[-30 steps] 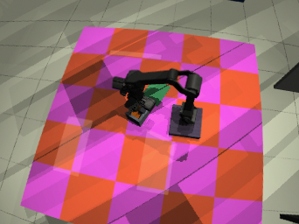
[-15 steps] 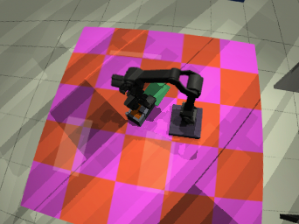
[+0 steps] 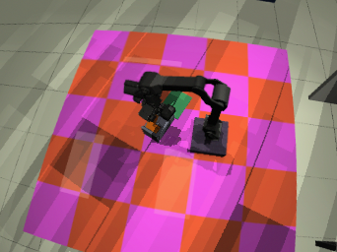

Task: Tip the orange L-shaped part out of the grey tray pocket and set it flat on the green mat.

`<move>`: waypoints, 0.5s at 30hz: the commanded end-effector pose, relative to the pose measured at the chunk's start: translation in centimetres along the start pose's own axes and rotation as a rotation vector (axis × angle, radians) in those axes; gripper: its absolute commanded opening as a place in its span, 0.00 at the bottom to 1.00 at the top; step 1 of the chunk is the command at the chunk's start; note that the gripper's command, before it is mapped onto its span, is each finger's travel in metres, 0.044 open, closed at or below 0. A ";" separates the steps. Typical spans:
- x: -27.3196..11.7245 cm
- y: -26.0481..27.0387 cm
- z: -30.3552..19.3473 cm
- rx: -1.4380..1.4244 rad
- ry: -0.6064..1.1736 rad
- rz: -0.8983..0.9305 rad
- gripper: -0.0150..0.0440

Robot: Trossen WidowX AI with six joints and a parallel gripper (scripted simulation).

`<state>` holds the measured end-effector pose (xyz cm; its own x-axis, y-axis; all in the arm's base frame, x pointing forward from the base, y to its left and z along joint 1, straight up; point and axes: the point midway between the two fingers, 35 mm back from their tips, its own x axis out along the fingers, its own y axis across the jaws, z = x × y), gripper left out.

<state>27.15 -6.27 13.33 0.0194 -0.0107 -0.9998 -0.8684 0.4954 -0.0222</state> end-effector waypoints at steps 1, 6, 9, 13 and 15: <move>-0.9 0.0 0.1 -0.004 -0.004 -0.003 0.25; -1.6 0.0 0.1 -0.004 -0.004 -0.003 0.25; -2.1 0.0 0.1 -0.004 -0.004 -0.003 0.25; -2.5 0.0 0.1 -0.004 -0.004 -0.003 0.25; -2.5 0.0 0.1 -0.004 -0.004 -0.003 0.25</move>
<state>27.15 -6.27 15.55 0.0229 -0.0116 -0.9997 -0.8683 0.4954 -0.0256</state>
